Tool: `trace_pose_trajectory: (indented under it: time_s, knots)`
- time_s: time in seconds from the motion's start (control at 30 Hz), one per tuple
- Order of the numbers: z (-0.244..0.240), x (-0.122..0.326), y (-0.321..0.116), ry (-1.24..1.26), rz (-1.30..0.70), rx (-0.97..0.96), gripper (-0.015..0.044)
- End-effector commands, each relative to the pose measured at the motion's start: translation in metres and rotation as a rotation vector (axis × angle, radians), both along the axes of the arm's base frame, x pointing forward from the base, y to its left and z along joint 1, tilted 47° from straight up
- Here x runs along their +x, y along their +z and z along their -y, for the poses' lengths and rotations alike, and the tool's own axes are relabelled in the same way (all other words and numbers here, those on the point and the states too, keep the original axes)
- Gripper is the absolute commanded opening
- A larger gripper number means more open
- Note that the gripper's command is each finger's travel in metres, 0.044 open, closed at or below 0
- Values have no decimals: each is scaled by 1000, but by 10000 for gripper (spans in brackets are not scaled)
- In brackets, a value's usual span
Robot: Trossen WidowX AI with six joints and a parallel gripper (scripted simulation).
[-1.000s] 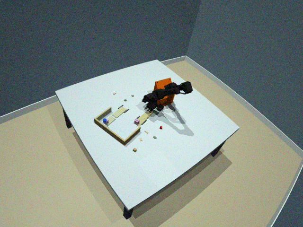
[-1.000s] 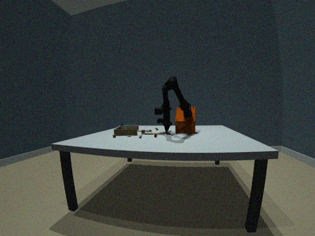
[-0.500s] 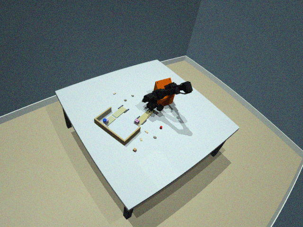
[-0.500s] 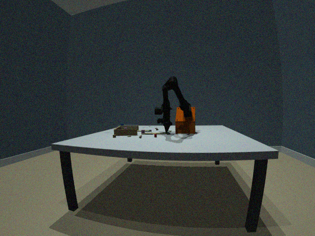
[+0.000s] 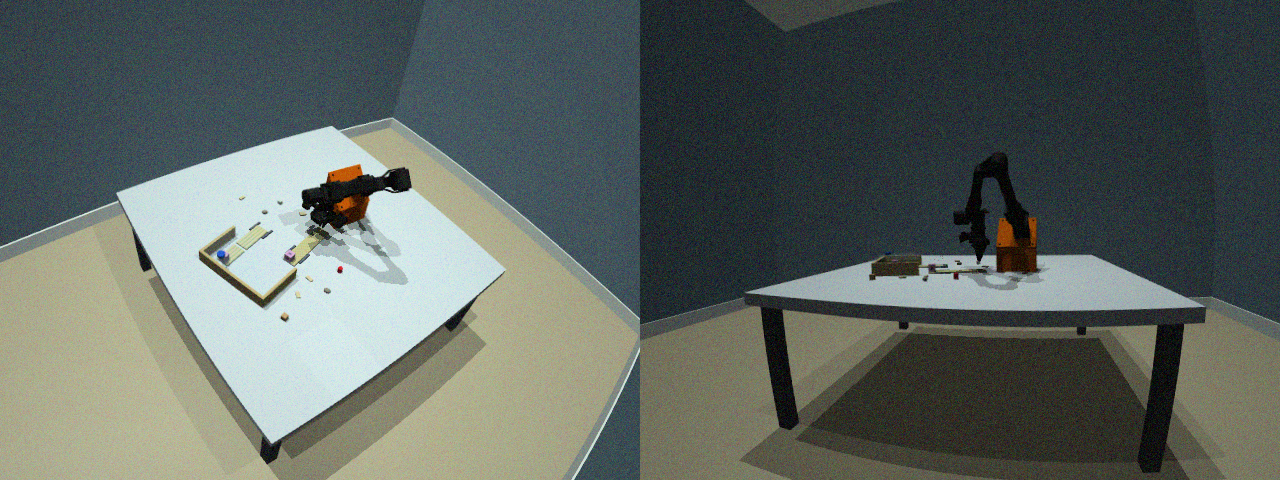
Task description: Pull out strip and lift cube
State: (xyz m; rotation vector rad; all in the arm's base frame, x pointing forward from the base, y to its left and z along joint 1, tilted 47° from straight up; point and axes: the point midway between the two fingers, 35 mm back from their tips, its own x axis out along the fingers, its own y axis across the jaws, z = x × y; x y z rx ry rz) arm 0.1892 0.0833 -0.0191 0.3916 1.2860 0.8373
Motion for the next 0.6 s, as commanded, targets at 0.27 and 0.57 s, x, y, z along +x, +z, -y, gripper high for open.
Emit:
trace_pose_trajectory:
  time_s: [0.27,0.57]
  knots:
    - [-4,40,15,-7,8,-1,341]
    - [-6,67,25,-7,10,0,440]
